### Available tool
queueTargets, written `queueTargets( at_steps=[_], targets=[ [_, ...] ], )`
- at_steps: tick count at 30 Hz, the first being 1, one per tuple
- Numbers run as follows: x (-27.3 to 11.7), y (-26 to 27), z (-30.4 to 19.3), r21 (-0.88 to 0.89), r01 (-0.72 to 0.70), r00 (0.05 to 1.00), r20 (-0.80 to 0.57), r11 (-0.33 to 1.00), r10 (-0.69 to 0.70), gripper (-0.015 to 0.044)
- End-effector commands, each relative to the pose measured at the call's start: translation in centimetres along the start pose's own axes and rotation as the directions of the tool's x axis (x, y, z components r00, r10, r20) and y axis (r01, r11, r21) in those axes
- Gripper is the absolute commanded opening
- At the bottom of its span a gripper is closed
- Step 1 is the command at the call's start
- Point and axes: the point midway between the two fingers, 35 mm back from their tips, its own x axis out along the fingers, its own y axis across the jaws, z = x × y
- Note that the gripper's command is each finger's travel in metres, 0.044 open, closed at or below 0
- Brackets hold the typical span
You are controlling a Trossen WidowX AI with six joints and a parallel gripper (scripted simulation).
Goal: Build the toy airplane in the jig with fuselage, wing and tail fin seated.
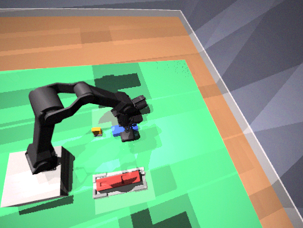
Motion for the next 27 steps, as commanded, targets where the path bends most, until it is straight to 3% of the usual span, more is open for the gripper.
queueTargets(
  at_steps=[1, 9, 15, 27],
  targets=[
    [0.1, -0.1, 0.0, -0.003, 0.004, 1.0, 0.002, 1.0, -0.004, 0.023],
    [0.1, -0.1, 0.0, -0.003, 0.004, 1.0, 0.002, 1.0, -0.004, 0.0157],
    [-0.5, 0.0, 0.1, -0.005, 0.004, 1.0, 0.001, 1.0, -0.004, 0.0],
    [-3.9, 0.1, 0.4, -0.01, 0.003, 1.0, 0.0, 1.0, -0.003, 0.0]
  ],
)
